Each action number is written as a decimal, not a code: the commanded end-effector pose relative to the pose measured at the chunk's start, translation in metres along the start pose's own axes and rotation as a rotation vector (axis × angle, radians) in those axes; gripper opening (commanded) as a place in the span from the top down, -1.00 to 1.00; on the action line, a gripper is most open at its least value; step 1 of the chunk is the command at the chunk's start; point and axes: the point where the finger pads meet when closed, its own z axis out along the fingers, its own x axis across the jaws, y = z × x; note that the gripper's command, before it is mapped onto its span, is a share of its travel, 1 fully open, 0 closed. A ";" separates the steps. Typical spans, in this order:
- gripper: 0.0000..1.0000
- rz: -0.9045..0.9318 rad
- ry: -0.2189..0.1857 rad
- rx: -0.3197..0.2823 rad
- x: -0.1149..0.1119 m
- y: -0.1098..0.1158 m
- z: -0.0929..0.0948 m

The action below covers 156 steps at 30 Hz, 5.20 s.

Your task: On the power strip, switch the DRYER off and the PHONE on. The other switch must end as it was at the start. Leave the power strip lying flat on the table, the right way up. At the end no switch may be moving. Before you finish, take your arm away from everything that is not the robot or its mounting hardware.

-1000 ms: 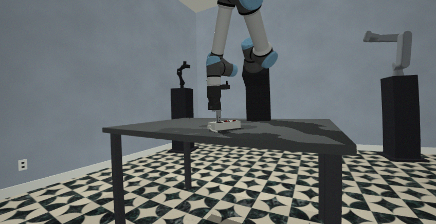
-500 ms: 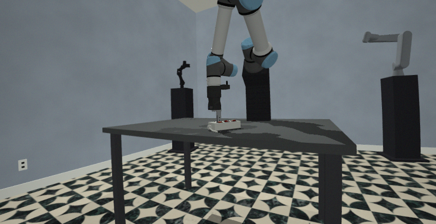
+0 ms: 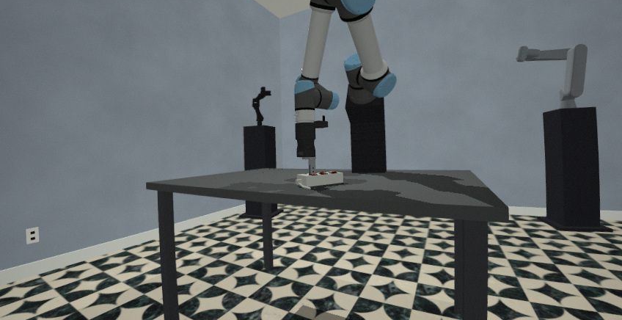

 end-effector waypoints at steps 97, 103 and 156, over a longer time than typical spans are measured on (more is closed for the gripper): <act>1.00 0.001 0.001 0.003 0.012 -0.091 -0.055; 1.00 0.001 0.001 0.003 0.012 -0.091 -0.055; 1.00 0.001 0.001 0.003 0.012 -0.092 -0.010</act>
